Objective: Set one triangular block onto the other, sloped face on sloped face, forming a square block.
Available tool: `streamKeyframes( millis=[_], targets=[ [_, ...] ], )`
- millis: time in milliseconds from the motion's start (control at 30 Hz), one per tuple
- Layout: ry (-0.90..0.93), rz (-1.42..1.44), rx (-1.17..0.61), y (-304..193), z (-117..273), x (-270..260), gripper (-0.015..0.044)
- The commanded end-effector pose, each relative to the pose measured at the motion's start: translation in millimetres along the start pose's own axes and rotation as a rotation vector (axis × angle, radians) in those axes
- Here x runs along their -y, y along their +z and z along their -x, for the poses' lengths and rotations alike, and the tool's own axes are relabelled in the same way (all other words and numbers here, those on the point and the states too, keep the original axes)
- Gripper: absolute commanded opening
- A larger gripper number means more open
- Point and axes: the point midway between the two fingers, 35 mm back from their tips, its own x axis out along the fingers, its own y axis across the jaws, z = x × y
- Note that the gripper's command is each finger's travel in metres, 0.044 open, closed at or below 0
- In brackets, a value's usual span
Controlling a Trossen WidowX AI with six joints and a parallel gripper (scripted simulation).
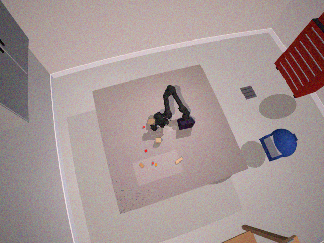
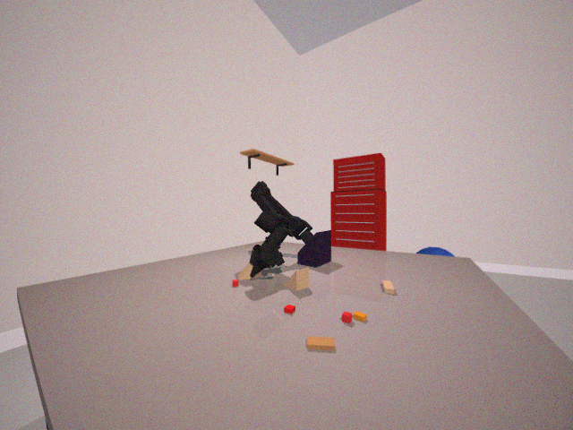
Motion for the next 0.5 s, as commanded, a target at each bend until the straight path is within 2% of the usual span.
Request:
streamKeyframes(
  millis=[0,167,400,467],
  targets=[
    [0.0,0.0,0.0,0.1,0.2,0.0,0.0361],
    [0.0,0.0,0.0,0.1,0.2,0.0,0.023],
    [0.0,0.0,0.0,0.1,0.2,0.0,0.0183],
    [0.0,0.0,0.0,0.1,0.2,0.0,0.0131]
  ],
)
